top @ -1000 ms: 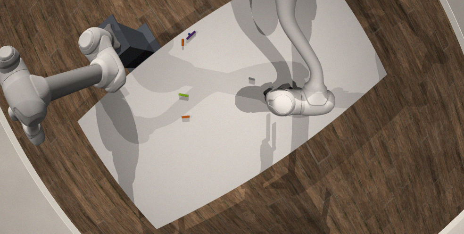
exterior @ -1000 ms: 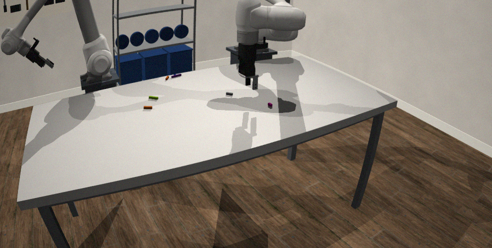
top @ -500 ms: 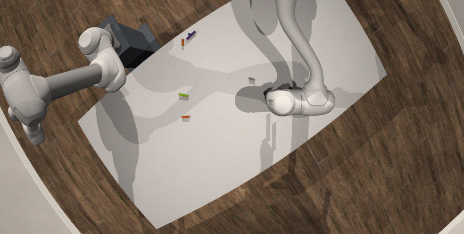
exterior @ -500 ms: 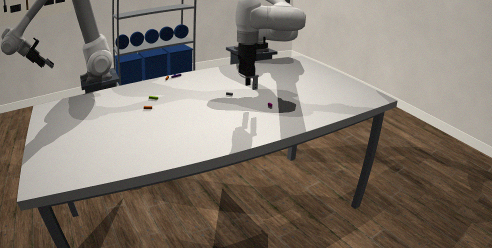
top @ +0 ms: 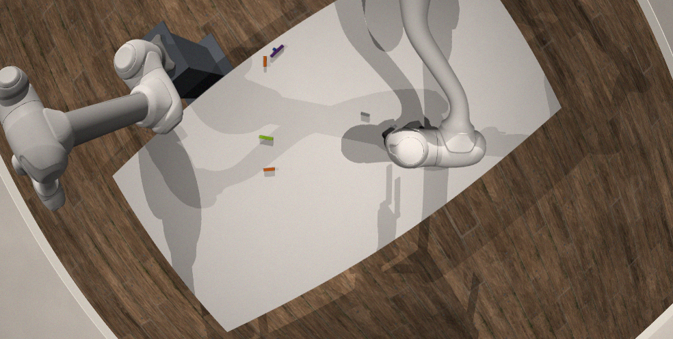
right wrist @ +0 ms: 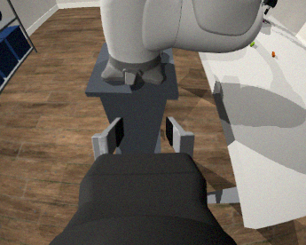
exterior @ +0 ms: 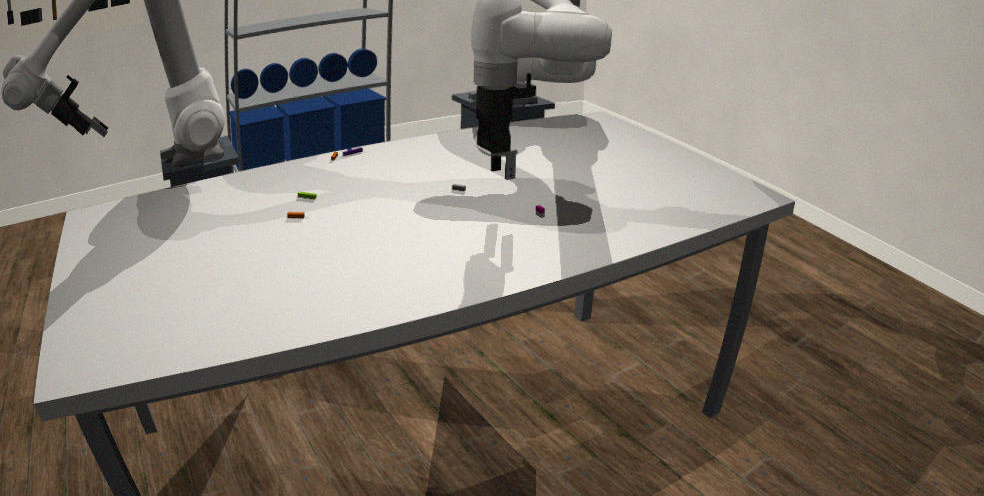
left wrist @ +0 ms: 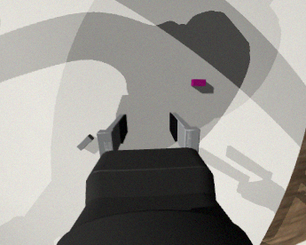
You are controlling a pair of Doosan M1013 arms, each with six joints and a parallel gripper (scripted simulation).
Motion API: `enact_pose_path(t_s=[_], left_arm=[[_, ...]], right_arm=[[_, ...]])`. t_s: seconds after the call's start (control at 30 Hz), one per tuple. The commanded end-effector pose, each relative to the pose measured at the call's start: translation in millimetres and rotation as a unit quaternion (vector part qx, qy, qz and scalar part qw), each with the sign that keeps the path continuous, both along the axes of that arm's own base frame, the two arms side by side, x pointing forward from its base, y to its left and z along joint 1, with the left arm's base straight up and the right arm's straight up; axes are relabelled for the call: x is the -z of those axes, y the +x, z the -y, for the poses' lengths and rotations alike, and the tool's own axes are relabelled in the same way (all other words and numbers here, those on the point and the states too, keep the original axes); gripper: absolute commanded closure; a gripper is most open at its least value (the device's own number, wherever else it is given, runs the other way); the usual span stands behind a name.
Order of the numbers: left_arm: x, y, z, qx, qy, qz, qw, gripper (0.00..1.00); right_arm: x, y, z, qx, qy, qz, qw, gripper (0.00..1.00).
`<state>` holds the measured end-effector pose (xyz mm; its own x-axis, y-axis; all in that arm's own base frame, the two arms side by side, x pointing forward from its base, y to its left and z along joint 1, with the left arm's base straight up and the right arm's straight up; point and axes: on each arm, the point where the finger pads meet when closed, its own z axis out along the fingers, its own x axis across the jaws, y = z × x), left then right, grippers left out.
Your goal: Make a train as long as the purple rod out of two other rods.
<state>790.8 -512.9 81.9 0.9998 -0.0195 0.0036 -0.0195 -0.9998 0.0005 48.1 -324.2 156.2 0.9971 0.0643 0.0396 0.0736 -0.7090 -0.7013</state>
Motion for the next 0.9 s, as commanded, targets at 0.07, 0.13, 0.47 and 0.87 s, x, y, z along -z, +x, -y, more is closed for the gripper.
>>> enact_pose_path(t_s=[0.07,0.13,0.47,0.87], left_arm=[[2.4,0.1,-0.1,0.001,0.0,-0.003,1.0,0.0],[2.4,0.1,-0.1,0.001,0.0,-0.003,1.0,0.0],[2.4,0.1,-0.1,0.001,0.0,-0.003,1.0,0.0],[1.4,5.2,-3.8,0.029,0.0,-0.003,1.0,0.0]], right_arm=[[-2.6,-3.8,-2.4,-0.004,0.003,-0.001,1.0,0.0],[-2.6,-3.8,-2.4,-0.004,0.003,-0.001,1.0,0.0],[-2.6,-3.8,-2.4,-0.004,0.003,-0.001,1.0,0.0],[-2.6,-3.8,-2.4,-0.004,0.003,-0.001,1.0,0.0]])
